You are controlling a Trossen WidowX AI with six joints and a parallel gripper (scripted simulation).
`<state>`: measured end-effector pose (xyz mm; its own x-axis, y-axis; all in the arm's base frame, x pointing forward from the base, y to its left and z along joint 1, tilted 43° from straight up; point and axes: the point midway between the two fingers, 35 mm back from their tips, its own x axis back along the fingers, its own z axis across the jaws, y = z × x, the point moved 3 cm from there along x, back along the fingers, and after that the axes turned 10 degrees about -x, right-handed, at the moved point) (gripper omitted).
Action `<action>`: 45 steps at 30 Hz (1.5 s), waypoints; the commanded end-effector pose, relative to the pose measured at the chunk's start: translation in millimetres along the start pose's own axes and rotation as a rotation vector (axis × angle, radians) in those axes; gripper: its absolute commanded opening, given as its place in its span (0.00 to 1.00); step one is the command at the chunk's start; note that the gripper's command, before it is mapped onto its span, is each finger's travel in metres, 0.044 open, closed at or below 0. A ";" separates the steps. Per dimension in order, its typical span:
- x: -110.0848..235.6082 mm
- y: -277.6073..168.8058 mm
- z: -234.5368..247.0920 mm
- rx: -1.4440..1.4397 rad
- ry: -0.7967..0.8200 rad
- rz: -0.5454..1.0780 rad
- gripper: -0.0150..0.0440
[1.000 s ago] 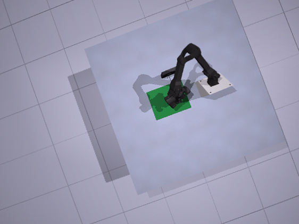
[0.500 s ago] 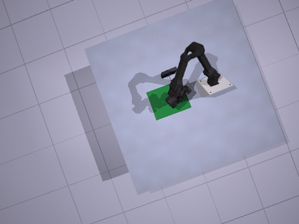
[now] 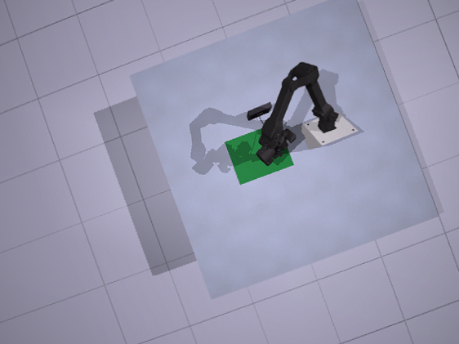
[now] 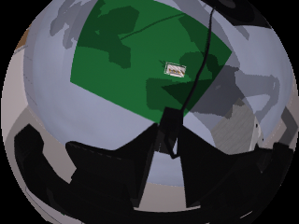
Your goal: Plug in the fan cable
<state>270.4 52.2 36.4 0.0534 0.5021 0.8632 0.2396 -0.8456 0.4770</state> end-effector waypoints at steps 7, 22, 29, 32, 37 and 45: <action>11.2 10.3 22.3 0.245 0.017 -0.019 0.25; 24.2 35.8 59.6 0.716 0.016 -0.073 0.25; 29.5 49.3 75.9 0.942 0.003 -0.100 0.25; 31.7 55.5 82.6 1.040 -0.005 -0.112 0.25; 35.1 66.0 93.4 1.203 -0.021 -0.130 0.25; 39.9 84.0 109.6 1.472 -0.059 -0.157 0.25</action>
<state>391.7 23.9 88.1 -0.0282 0.5977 0.8012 0.9975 0.0690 -0.0163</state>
